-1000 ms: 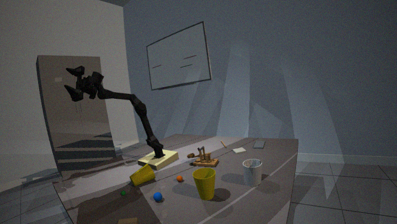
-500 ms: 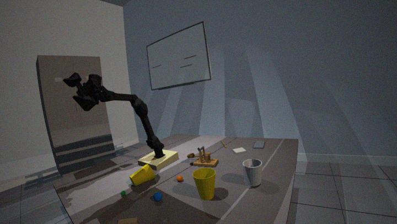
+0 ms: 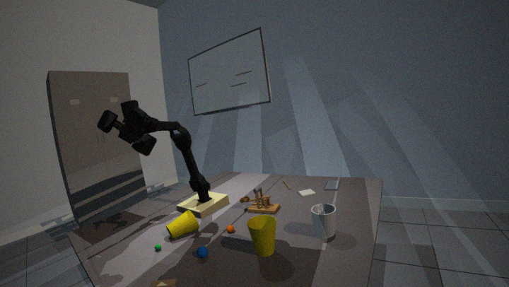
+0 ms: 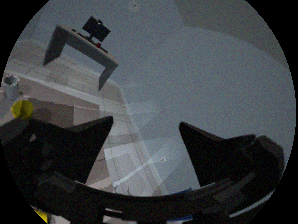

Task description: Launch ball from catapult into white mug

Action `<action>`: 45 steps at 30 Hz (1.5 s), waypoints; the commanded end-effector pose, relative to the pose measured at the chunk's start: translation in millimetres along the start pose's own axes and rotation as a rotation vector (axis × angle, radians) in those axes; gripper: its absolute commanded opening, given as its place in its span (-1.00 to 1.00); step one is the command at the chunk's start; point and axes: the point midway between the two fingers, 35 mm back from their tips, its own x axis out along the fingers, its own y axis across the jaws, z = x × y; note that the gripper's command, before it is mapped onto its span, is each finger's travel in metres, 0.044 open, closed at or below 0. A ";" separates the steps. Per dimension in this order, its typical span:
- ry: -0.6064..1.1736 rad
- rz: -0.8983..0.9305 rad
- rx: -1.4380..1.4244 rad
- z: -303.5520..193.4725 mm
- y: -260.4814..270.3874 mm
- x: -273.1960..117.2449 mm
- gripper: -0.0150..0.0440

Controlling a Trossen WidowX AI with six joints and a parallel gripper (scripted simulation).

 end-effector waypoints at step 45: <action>0.868 1.076 0.131 90.3 538.8 -157.2 1.00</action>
